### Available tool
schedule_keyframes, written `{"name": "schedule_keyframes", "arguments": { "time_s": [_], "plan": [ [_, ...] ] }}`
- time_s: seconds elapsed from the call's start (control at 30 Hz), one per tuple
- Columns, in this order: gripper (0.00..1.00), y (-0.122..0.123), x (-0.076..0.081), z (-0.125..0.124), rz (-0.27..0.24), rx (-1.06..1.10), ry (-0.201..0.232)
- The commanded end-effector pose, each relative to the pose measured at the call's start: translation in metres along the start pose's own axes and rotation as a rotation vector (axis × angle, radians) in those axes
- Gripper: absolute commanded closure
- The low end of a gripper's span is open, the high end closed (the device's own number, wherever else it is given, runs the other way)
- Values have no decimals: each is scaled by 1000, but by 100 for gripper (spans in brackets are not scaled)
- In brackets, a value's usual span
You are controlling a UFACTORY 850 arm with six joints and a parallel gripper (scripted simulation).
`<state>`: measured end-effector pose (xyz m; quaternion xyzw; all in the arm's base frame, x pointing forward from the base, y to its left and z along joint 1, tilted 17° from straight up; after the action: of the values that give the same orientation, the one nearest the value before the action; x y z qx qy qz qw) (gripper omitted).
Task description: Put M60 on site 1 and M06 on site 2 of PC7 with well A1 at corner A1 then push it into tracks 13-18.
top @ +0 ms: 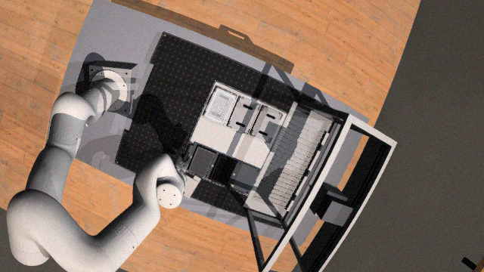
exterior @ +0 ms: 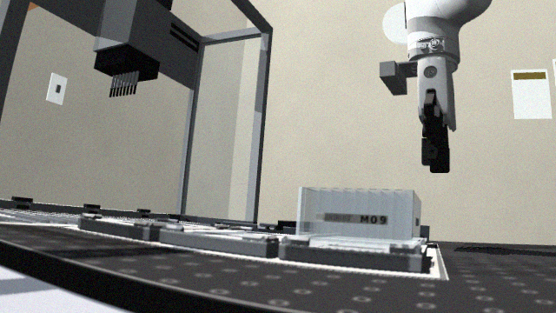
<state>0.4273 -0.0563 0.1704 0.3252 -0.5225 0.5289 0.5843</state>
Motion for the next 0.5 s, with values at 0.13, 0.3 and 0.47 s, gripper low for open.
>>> {"name": "schedule_keyframes", "arguments": {
  "time_s": [0.13, 0.3, 0.47],
  "plan": [
    [18, 15, 1, -4, 1, 142, -4],
    [18, 15, 1, -4, 1, 142, -4],
    [18, 15, 1, -4, 1, 142, -4]
  ]
}}
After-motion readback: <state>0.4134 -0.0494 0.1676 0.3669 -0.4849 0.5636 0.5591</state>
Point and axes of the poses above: the point where the finger pads meet when closed, its own x axis back along the fingers, its own z axis across the jaws, y = z × x, the point moved 2 cm from there along x, back along the fingers, and after that the axes turned 13 degrees about -x, right-handed, at the moved point
